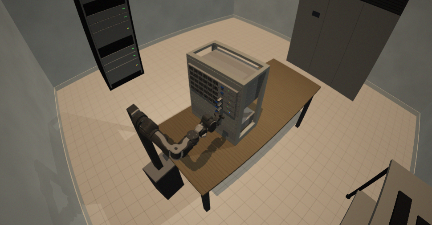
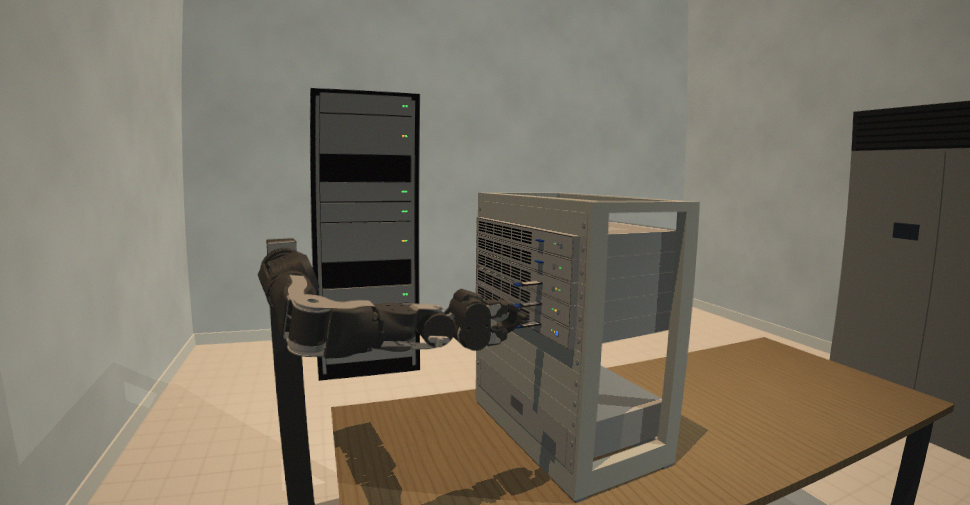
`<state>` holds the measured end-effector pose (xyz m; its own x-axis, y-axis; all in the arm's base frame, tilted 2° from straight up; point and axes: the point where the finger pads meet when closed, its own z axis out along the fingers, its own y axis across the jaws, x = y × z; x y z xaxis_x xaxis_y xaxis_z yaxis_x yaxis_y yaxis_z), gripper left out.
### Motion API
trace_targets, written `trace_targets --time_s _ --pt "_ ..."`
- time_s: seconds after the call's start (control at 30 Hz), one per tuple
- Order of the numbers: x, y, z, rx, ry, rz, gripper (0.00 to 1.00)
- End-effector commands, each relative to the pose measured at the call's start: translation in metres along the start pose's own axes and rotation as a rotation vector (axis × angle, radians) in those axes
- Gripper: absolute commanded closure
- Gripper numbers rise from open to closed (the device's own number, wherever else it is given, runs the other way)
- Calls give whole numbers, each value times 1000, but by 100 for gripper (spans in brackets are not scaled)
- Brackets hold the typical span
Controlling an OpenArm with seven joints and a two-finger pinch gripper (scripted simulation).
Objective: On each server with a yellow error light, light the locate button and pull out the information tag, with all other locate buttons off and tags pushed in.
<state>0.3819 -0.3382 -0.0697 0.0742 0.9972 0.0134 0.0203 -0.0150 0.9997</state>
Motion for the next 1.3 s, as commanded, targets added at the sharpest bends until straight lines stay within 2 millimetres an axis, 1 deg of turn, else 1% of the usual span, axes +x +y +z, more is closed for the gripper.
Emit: trace_targets --time_s 0.0,0.07,0.17,0.57,0.63,0.93,1.1,1.27 --pt "1 -2 2 14 7 -11 100" --pt "1 -2 2 14 7 -11 100" --pt "1 -2 8 14 7 -11 100" --pt "2 -3 43 16 8 -11 100" --pt "2 -3 43 16 8 -11 100" --pt "2 -3 67 17 8 -11 100" --pt "2 -4 74 17 8 -11 100" --pt "2 -4 77 18 8 -11 100"
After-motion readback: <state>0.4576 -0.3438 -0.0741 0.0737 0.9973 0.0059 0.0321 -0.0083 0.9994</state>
